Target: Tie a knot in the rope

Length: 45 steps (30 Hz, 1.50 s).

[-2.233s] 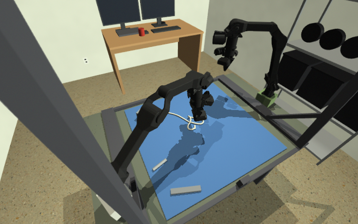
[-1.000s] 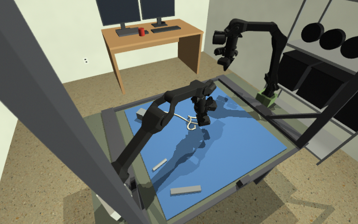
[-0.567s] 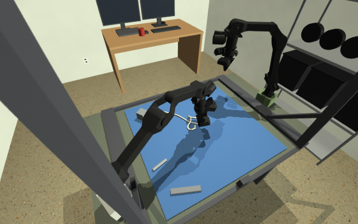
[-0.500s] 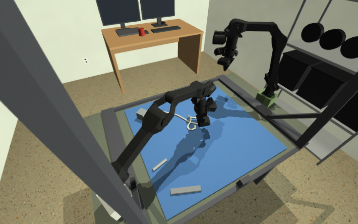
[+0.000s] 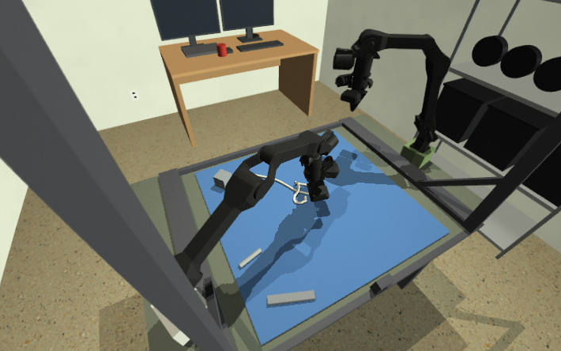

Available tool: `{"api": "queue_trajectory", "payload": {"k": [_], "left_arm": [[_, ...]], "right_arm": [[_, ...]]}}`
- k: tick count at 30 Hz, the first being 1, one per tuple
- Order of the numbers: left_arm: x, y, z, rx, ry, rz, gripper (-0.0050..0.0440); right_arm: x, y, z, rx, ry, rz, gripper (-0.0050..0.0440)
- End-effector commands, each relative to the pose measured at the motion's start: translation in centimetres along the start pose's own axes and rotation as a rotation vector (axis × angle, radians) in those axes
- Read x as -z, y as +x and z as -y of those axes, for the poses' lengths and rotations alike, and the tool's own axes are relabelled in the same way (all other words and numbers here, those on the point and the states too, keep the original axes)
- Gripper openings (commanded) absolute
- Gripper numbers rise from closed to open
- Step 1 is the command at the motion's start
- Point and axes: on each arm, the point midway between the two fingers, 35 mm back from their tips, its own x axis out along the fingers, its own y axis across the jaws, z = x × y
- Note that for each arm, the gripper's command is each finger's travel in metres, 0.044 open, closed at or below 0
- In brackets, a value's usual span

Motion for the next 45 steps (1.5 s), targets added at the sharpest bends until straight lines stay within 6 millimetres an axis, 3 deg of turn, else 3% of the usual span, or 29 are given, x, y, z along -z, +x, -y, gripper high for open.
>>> {"api": "queue_trajectory", "payload": {"k": [1,34,36,45], "left_arm": [[-0.5,-0.9,-0.4,-0.016,-0.003,0.021,0.0065],[-0.2,1.3,-0.1,-0.007,-0.003,0.009,0.0065],[-0.2,1.3,-0.1,-0.007,-0.003,0.009,0.0035],[-0.2,1.3,-0.1,-0.007,-0.003,0.009,0.0035]], "right_arm": [[0.1,-0.8,0.1,-0.009,-0.002,0.022,0.0085],[0.1,-0.8,0.1,-0.009,-0.002,0.022,0.0085],[0.1,-0.8,0.1,-0.009,-0.002,0.022,0.0085],[0.1,-0.8,0.1,-0.009,-0.002,0.022,0.0085]]}}
